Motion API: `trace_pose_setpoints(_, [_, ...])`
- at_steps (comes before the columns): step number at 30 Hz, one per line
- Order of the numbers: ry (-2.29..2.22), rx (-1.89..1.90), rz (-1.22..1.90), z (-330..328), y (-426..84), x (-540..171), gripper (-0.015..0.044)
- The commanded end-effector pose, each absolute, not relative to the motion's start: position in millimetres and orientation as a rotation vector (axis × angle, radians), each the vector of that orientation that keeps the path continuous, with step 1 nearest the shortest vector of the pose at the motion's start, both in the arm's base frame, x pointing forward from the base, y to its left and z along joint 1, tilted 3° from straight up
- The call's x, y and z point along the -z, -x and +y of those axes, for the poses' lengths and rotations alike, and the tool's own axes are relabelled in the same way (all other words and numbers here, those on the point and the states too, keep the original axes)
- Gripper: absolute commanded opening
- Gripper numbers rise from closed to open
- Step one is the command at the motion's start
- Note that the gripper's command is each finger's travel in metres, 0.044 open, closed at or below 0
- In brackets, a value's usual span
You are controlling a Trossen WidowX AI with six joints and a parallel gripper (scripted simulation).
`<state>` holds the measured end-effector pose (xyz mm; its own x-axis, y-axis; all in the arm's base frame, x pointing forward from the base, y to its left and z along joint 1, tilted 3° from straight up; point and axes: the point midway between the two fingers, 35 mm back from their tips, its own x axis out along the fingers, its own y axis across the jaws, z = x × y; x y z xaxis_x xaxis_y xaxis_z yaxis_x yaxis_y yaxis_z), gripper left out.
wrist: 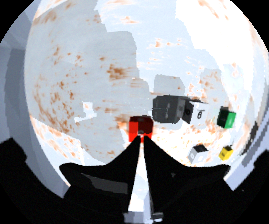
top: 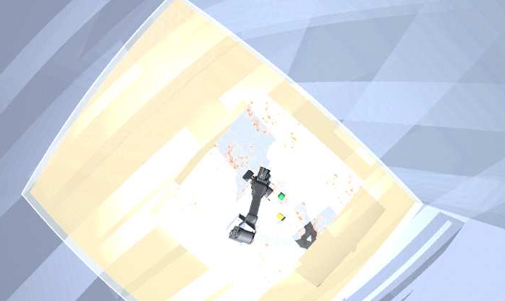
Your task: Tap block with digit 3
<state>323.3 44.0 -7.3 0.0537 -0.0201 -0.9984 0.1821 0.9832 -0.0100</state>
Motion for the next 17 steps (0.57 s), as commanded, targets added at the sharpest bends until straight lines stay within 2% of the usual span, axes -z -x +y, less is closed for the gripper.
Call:
trace_pose_setpoints(1, [-0.129,0.151,1.492,44.4,-327.4,-6.5,0.002])
trace_pose_setpoints(2, [-0.129,0.151,1.492,44.4,-327.4,-6.5,0.002])
trace_pose_setpoints(6, [-0.132,0.148,1.494,83.2,-317.0,-30.0,0.0125])
trace_pose_setpoints(11, [-0.138,0.143,1.498,148.8,-280.0,-75.1,0.0256])
trace_pose_setpoints(16, [-0.138,0.142,1.498,157.7,-272.4,-82.1,0.0388])
trace_pose_setpoints(17, [-0.138,0.142,1.498,157.7,-272.4,-82.1,0.0388])
